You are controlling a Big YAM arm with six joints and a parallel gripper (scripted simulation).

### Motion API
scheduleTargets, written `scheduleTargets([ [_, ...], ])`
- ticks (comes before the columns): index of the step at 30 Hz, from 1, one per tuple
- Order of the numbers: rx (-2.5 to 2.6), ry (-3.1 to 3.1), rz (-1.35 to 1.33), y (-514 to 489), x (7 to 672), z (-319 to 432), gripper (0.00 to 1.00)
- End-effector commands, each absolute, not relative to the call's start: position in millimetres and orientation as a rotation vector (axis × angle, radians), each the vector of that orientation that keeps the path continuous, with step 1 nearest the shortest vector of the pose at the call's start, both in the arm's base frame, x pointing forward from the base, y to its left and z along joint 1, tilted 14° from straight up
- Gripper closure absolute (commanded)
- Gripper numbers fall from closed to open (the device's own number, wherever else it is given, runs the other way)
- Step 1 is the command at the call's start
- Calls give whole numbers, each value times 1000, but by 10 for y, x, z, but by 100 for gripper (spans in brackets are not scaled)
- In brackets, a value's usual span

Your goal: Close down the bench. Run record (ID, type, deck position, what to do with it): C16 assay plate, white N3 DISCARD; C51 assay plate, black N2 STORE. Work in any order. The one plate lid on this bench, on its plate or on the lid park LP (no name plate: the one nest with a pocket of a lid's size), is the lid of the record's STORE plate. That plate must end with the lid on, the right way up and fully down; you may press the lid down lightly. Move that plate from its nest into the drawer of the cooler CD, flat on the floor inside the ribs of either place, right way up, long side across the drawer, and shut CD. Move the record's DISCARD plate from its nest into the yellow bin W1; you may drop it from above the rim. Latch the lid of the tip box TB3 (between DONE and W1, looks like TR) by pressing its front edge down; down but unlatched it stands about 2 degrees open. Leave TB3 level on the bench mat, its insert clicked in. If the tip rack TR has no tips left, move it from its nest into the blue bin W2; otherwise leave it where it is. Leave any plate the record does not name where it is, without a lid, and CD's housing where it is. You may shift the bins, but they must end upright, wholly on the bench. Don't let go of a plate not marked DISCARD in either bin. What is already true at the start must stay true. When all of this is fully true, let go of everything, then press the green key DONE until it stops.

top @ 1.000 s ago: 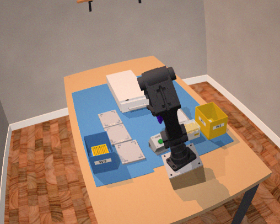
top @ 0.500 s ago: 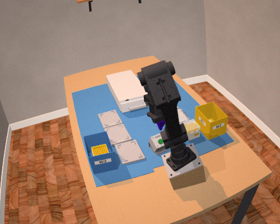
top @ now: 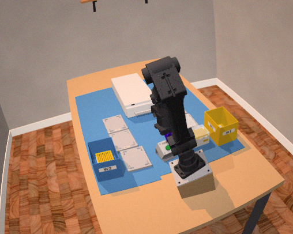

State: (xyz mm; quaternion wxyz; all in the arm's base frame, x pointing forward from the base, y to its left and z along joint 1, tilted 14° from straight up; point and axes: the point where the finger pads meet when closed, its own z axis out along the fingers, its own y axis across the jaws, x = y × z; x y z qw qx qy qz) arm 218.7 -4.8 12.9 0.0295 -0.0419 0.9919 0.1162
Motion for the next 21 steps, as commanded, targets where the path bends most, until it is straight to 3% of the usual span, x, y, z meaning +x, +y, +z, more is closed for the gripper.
scheduleTargets([
  [1,-122,3043,352,-27,2266,80,100],
  [21,-116,3039,350,-1,2295,-79,100],
])
